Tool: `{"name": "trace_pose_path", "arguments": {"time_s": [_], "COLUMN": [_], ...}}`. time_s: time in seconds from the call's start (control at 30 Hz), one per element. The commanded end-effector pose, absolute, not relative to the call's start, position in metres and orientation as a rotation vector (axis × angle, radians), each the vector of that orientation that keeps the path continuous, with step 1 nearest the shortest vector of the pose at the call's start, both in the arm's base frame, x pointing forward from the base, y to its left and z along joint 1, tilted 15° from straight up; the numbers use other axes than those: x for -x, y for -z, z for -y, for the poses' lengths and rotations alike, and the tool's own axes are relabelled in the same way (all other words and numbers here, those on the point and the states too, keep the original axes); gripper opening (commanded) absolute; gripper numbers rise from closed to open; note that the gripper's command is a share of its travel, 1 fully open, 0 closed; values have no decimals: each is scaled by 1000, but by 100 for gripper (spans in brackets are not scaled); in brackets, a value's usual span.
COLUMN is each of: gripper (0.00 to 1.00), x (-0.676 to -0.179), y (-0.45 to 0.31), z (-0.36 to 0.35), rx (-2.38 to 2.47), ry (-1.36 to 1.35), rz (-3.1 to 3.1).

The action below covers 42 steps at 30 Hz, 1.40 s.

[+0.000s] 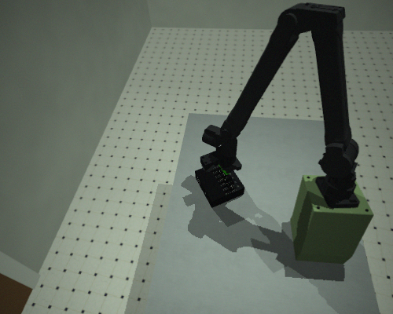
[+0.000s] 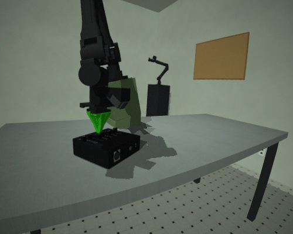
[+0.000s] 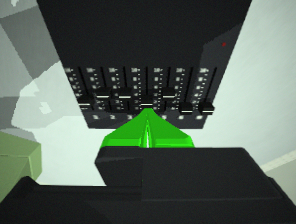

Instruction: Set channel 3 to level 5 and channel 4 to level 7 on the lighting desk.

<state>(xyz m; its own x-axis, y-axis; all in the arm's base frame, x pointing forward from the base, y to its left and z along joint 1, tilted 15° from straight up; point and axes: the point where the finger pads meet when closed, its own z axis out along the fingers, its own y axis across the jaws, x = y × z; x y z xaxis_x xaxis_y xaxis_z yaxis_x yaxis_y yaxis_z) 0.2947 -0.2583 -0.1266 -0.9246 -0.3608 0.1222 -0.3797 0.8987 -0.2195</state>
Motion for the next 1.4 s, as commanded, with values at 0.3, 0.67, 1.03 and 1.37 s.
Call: {"name": "trace_pose_path", "arguments": {"time_s": [0.3,0.67,1.03,1.37], "gripper": [0,0,0,0], "x": [-315,-319,-322,-322], "y": [126,127,126,126], "z": [256,255,255,254], "rx": [-590,-590,-595,-594], "ry": [-382,-383,-388,-386], "rz": [2995,2996,2997,2997]}}
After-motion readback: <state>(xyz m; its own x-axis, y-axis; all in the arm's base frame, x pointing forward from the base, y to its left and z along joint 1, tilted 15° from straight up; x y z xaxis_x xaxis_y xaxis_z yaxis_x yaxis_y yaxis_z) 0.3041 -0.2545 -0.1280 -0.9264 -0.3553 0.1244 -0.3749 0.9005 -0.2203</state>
